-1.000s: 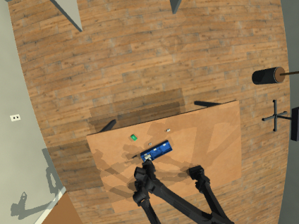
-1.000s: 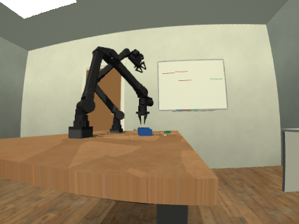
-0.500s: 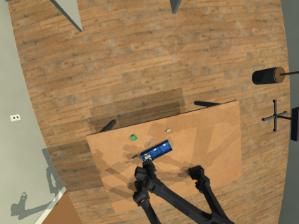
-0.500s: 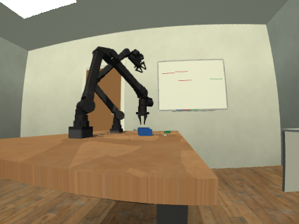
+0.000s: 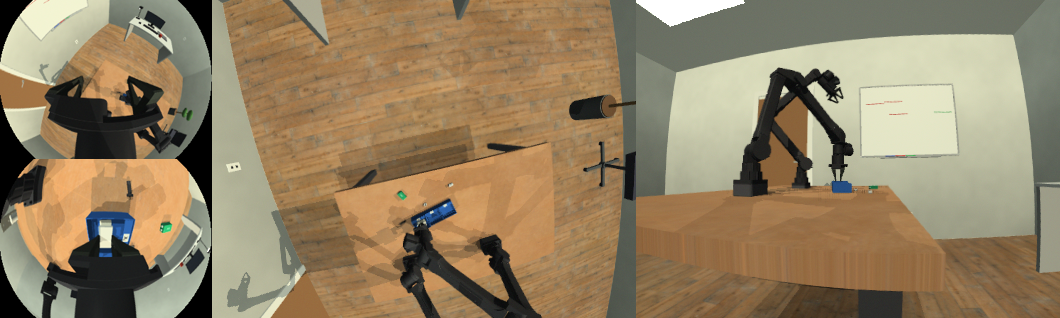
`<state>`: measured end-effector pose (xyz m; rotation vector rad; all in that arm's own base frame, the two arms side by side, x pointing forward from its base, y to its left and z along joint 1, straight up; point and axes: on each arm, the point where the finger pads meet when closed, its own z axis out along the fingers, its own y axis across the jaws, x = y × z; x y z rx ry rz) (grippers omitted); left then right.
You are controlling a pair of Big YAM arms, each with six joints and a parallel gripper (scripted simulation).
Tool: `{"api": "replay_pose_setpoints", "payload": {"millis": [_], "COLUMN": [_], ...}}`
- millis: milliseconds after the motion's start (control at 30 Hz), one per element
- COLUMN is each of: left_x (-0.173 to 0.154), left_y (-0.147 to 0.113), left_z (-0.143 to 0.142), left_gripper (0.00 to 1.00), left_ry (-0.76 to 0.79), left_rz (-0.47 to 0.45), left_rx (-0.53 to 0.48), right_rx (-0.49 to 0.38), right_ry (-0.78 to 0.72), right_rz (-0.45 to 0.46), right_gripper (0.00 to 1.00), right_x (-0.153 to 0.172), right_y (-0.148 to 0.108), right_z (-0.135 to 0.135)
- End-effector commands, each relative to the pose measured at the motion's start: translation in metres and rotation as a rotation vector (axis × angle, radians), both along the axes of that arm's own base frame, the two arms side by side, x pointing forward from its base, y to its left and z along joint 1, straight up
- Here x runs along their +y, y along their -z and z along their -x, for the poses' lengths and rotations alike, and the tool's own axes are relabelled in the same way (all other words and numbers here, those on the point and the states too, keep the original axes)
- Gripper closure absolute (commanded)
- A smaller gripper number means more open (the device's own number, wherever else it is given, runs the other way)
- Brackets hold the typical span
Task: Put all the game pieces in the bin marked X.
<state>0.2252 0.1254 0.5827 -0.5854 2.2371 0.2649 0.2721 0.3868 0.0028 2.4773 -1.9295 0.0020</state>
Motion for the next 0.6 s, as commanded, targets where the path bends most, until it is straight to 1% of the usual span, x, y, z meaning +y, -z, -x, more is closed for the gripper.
{"api": "replay_pose_setpoints", "payload": {"millis": [0, 133, 200, 233, 267, 567], "left_x": [-0.004, -0.004, -0.004, -0.004, -0.004, -0.004], "left_y": [-0.020, -0.020, -0.020, -0.020, -0.020, -0.020], "left_z": [0.014, 0.014, 0.014, 0.014, 0.014, 0.014], "left_gripper": [0.00, 0.00, 0.00, 0.00, 0.00, 0.00], "left_ry": [-0.011, -0.011, -0.011, -0.011, -0.011, -0.011], "left_rz": [-0.020, -0.020, -0.020, -0.020, -0.020, -0.020], "left_rx": [-0.038, -0.038, -0.038, -0.038, -0.038, -0.038], "right_rx": [-0.006, 0.002, -0.014, -0.015, -0.018, -0.018], "right_ry": [-0.001, -0.001, -0.001, -0.002, -0.002, -0.002], "right_rz": [-0.012, -0.001, -0.024, -0.025, -0.028, -0.028], "right_gripper": [0.80, 0.80, 0.80, 0.80, 0.80, 0.80], "right_x": [0.004, -0.002, 0.009, 0.010, 0.011, 0.012], "right_y": [0.008, 0.020, 0.013, 0.012, 0.005, 0.005], "right_z": [-0.010, -0.007, -0.014, -0.015, -0.009, -0.009]}}
